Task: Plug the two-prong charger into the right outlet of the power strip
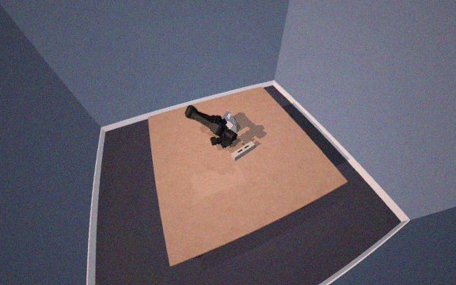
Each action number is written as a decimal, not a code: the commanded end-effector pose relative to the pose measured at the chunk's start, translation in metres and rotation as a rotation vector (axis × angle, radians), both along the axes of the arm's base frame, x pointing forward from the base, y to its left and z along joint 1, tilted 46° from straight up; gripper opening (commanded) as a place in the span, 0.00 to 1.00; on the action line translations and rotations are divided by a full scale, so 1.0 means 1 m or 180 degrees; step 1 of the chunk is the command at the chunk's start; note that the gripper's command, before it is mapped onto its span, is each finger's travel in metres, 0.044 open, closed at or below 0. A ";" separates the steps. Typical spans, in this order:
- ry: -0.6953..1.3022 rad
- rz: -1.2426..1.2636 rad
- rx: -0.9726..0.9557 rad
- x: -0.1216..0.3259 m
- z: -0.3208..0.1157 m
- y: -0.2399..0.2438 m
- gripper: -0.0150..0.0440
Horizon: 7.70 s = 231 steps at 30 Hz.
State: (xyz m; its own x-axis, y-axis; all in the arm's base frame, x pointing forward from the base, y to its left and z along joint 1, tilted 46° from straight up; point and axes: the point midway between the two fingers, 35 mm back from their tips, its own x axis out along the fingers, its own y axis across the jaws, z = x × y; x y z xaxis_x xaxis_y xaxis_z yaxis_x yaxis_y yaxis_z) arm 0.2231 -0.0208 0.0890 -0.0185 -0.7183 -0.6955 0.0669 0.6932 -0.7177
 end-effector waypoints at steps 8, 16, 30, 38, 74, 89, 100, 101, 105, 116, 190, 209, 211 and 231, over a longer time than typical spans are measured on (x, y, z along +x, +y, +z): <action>0.0231 0.0223 -0.0003 -0.003 -0.024 0.008 0.25; 0.0471 0.0452 -0.0018 -0.009 -0.049 0.011 0.25; 0.0717 0.0683 -0.0035 -0.013 -0.074 0.014 0.25; 0.0724 0.0692 -0.0036 -0.003 -0.076 0.017 0.25; 0.0751 0.0722 -0.0038 0.029 -0.084 0.024 0.25; 0.0750 0.0722 -0.0038 0.032 -0.084 0.025 0.25; 0.0750 0.0722 -0.0038 0.034 -0.084 0.025 0.25; 0.0750 0.0722 -0.0038 0.035 -0.084 0.025 0.25; 0.0750 0.0722 -0.0038 0.036 -0.085 0.025 0.25; 0.0749 0.0722 -0.0038 0.038 -0.085 0.026 0.25; 0.0746 0.0722 -0.0038 0.060 -0.088 0.030 0.25; 0.0745 0.0722 -0.0038 0.065 -0.089 0.031 0.25; 0.0745 0.0722 -0.0038 0.064 -0.089 0.031 0.25; 0.0745 0.0722 -0.0037 0.062 -0.088 0.031 0.25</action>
State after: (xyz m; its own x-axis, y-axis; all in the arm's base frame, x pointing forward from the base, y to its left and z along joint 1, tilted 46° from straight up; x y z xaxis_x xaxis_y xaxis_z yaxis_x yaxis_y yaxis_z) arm 0.2790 0.0087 0.0011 -0.0386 -0.7341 -0.6779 -0.2737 0.6603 -0.6994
